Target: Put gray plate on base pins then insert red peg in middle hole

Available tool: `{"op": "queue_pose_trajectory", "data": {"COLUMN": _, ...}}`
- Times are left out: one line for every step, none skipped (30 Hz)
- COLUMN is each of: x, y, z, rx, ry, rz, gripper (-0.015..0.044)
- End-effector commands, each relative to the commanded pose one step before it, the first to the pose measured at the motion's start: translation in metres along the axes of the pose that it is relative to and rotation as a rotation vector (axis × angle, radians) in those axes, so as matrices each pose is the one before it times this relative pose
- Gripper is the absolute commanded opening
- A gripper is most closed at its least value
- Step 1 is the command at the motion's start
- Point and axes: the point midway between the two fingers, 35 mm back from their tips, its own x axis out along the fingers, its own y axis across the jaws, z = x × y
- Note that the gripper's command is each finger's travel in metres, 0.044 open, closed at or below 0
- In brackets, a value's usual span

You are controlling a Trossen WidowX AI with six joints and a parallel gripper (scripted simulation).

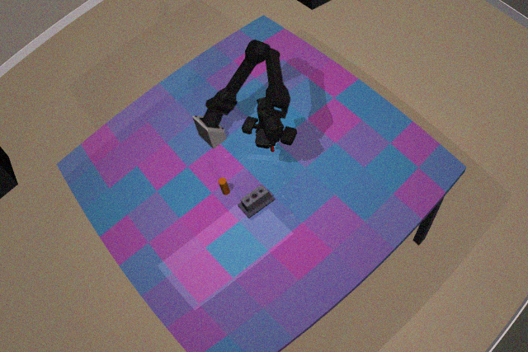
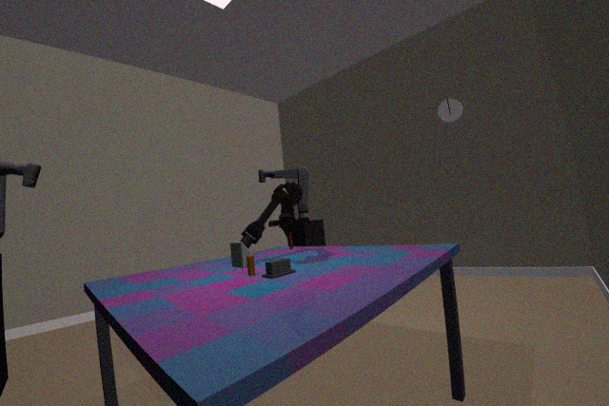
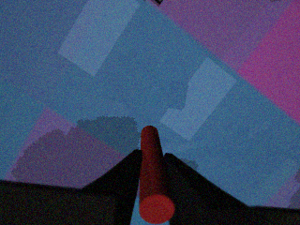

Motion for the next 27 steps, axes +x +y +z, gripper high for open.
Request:
{"op": "queue_pose_trajectory", "data": {"x": -0.00116, "y": 0.00429, "z": 0.01244, "rx": -0.0027, "ry": -0.00176, "rz": -0.00332, "gripper": 0.0000}}
{"op": "queue_pose_trajectory", "data": {"x": -0.00036, "y": 0.00093, "z": 0.00280, "rx": -0.0001, "ry": -0.00019, "rz": -0.00007, "gripper": 0.0000}}
{"op": "queue_pose_trajectory", "data": {"x": -0.00035, "y": 0.00090, "z": 0.00282, "rx": -0.0001, "ry": -0.00018, "rz": -0.00007, "gripper": 0.0000}}
{"op": "queue_pose_trajectory", "data": {"x": -0.00033, "y": 0.00087, "z": 0.00284, "rx": -0.0001, "ry": -0.00017, "rz": -0.00006, "gripper": 0.0000}}
{"op": "queue_pose_trajectory", "data": {"x": -0.00032, "y": 0.00084, "z": 0.00286, "rx": -0.0001, "ry": -0.00016, "rz": -0.00006, "gripper": 0.0000}}
{"op": "queue_pose_trajectory", "data": {"x": -0.00031, "y": 0.00083, "z": 0.00282, "rx": -0.0001, "ry": -0.00014, "rz": -0.00006, "gripper": 0.0000}}
{"op": "queue_pose_trajectory", "data": {"x": -0.00030, "y": 0.00080, "z": 0.00284, "rx": -0.0001, "ry": -0.00013, "rz": -0.00005, "gripper": 0.0000}}
{"op": "queue_pose_trajectory", "data": {"x": -0.00028, "y": 0.00077, "z": 0.00286, "rx": -0.0001, "ry": -0.00012, "rz": -0.00005, "gripper": 0.0000}}
{"op": "queue_pose_trajectory", "data": {"x": -0.00027, "y": 0.00074, "z": 0.00287, "rx": -0.0001, "ry": -0.00011, "rz": -0.00005, "gripper": 0.0000}}
{"op": "queue_pose_trajectory", "data": {"x": -0.00025, "y": 0.00071, "z": 0.00289, "rx": -0.0001, "ry": -0.00010, "rz": -0.00005, "gripper": 0.0000}}
{"op": "queue_pose_trajectory", "data": {"x": -0.00024, "y": 0.00068, "z": 0.00290, "rx": -0.0001, "ry": -0.00009, "rz": -0.00004, "gripper": 0.0000}}
{"op": "queue_pose_trajectory", "data": {"x": -0.00022, "y": 0.00065, "z": 0.00292, "rx": -0.0001, "ry": -0.00008, "rz": -0.00004, "gripper": 0.0000}}
{"op": "queue_pose_trajectory", "data": {"x": -0.00021, "y": 0.00062, "z": 0.00293, "rx": -0.0001, "ry": -0.00007, "rz": -0.00004, "gripper": 0.0000}}
{"op": "queue_pose_trajectory", "data": {"x": -0.00019, "y": 0.00059, "z": 0.00295, "rx": -0.0001, "ry": -0.00006, "rz": -0.00003, "gripper": 0.0000}}
{"op": "queue_pose_trajectory", "data": {"x": -0.00018, "y": 0.00056, "z": 0.00296, "rx": -0.0001, "ry": -0.00005, "rz": -0.00003, "gripper": 0.0000}}
{"op": "queue_pose_trajectory", "data": {"x": -0.00016, "y": 0.00053, "z": 0.00297, "rx": -0.0001, "ry": -0.00004, "rz": -0.00003, "gripper": 0.0000}}
{"op": "queue_pose_trajectory", "data": {"x": -0.00015, "y": 0.00050, "z": 0.00299, "rx": -0.0001, "ry": -0.00003, "rz": -0.00003, "gripper": 0.0000}}
{"op": "queue_pose_trajectory", "data": {"x": -0.00013, "y": 0.00047, "z": 0.00300, "rx": -0.0001, "ry": -0.00002, "rz": -0.00002, "gripper": 0.0000}}
{"op": "queue_pose_trajectory", "data": {"x": -0.00012, "y": 0.00043, "z": 0.00301, "rx": -0.0001, "ry": -0.00001, "rz": -0.00002, "gripper": 0.0000}}
{"op": "queue_pose_trajectory", "data": {"x": -0.00010, "y": 0.00040, "z": 0.00303, "rx": -0.0001, "ry": 0.00000, "rz": -0.00002, "gripper": 0.0000}}
{"op": "queue_pose_trajectory", "data": {"x": -0.00009, "y": 0.00037, "z": 0.00304, "rx": -0.0001, "ry": 0.00001, "rz": -0.00001, "gripper": 0.0000}}
{"op": "queue_pose_trajectory", "data": {"x": -0.00007, "y": 0.00034, "z": 0.00305, "rx": -0.0001, "ry": 0.00002, "rz": -0.00001, "gripper": 0.0000}}
{"op": "queue_pose_trajectory", "data": {"x": -0.00006, "y": 0.00031, "z": 0.00306, "rx": -0.0001, "ry": 0.00003, "rz": -0.00001, "gripper": 0.0000}}
{"op": "queue_pose_trajectory", "data": {"x": -0.00004, "y": 0.00028, "z": 0.00307, "rx": -0.0001, "ry": 0.00004, "rz": 0.00000, "gripper": 0.0000}}
{"op": "queue_pose_trajectory", "data": {"x": -0.00003, "y": 0.00024, "z": 0.00308, "rx": -0.0001, "ry": 0.00005, "rz": 0.00000, "gripper": 0.0000}}
{"op": "queue_pose_trajectory", "data": {"x": 0.00001, "y": 0.00001, "z": 0.00309, "rx": -0.0001, "ry": 0.00003, "rz": -0.00001, "gripper": 0.0000}}
{"op": "queue_pose_trajectory", "data": {"x": 0.00003, "y": -0.00002, "z": 0.00310, "rx": -0.0001, "ry": 0.00004, "rz": -0.00001, "gripper": 0.0000}}
